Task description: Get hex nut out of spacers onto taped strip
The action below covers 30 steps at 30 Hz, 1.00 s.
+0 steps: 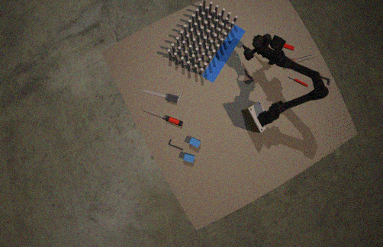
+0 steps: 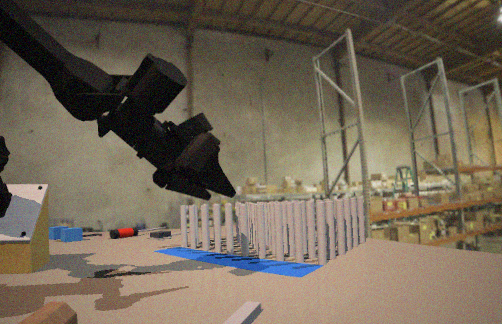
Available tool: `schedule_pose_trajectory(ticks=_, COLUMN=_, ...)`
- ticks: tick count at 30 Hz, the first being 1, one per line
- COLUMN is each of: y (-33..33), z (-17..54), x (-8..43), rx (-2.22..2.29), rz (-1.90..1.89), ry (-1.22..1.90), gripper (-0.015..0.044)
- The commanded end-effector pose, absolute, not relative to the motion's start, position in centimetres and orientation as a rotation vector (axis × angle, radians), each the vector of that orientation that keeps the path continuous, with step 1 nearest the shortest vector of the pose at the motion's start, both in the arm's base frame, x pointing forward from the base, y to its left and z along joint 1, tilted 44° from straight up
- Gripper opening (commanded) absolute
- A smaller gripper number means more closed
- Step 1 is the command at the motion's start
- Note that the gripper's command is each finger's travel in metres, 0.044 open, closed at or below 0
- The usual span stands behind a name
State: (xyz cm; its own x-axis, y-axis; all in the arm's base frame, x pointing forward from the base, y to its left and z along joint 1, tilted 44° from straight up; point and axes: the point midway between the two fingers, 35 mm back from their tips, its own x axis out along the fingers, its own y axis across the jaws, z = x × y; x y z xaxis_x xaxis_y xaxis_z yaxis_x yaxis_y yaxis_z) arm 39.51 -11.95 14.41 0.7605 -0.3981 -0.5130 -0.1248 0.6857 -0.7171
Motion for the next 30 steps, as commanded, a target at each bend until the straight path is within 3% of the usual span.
schedule_pose_trajectory(ticks=1, y=-17.7, z=18.2, x=35.2, rx=-1.247, rz=-0.285, ry=1.006, gripper=0.044)
schedule_pose_trajectory(ticks=13, y=-22.6, z=23.7, x=27.7, rx=-1.679, rz=-0.256, ry=1.548, gripper=0.044)
schedule_pose_trajectory(ticks=24, y=-24.3, z=29.6, x=19.4, rx=-1.868, rz=0.015, ry=2.175, gripper=0.044)
schedule_pose_trajectory(ticks=30, y=-24.3, z=29.9, x=19.0, rx=-1.87, rz=0.038, ry=2.209, gripper=0.044)
